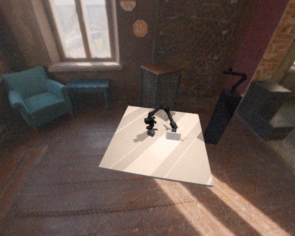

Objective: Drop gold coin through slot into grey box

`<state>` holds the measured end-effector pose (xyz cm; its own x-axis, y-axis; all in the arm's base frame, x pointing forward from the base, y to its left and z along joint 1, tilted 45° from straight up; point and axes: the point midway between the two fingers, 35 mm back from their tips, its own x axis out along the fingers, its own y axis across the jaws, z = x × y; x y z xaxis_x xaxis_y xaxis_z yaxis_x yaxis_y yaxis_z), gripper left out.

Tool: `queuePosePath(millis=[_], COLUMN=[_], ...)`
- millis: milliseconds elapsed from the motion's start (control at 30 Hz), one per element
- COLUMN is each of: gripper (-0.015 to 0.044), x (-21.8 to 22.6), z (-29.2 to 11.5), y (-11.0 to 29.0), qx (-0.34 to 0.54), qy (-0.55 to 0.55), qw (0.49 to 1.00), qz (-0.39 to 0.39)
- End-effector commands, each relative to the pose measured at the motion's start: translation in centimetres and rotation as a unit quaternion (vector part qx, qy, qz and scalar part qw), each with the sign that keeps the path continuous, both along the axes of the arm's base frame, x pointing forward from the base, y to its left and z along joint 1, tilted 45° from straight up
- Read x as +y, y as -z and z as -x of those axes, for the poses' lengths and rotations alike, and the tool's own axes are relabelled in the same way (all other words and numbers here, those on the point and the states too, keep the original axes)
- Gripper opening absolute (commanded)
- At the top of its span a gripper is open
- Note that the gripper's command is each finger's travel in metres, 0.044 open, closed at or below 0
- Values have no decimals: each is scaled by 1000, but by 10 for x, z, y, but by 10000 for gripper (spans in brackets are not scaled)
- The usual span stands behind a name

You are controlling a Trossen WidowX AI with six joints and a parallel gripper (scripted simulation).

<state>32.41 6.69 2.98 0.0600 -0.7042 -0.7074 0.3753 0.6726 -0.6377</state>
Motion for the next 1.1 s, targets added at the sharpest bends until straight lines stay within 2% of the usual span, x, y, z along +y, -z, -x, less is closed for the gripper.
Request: queuePosePath(millis=[0, 1067], gripper=[0, 0], x=[0, -11], z=[0, 0], y=[0, 11], qx=[-1, 2], qy=[0, -3], qw=[1000, 1000], qz=[0, 0])
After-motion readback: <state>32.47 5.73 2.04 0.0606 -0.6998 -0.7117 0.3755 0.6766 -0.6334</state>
